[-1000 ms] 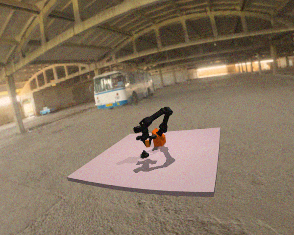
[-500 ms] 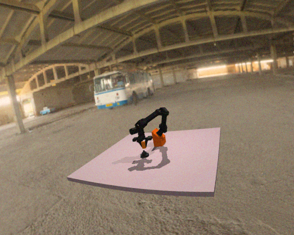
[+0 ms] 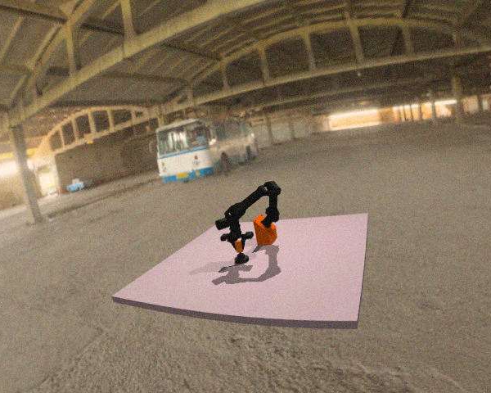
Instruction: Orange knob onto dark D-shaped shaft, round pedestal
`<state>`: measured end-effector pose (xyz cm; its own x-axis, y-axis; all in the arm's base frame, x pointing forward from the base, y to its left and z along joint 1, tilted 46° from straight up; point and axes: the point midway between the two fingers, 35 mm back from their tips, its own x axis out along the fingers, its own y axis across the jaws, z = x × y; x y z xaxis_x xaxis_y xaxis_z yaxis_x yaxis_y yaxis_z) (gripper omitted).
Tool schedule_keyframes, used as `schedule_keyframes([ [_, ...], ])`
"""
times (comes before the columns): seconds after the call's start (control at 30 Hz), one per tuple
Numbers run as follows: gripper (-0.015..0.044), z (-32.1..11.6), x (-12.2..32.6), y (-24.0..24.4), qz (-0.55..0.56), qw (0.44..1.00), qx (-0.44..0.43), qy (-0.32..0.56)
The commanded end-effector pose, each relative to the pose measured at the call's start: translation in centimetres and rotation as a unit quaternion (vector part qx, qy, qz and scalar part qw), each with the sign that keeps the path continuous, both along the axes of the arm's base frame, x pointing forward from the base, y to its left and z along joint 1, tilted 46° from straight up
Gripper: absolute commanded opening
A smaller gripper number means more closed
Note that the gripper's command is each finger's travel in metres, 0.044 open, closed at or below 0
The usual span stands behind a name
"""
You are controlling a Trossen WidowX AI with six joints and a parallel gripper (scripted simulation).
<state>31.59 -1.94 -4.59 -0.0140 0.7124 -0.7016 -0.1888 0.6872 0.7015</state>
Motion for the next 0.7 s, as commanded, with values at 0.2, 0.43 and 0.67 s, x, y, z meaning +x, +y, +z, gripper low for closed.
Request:
schedule_keyframes([
  [0.2, 0.0000, -0.15, 0.06, -0.02, -0.002, 1.000, 0.003, -0.001],
  [0.43, 0.0000, -0.26, 0.00, 0.24, -0.002, 1.000, 0.003, -0.001],
  [0.67, 0.0000, -0.28, -0.09, 0.24, -0.002, 1.000, 0.003, -0.001],
])
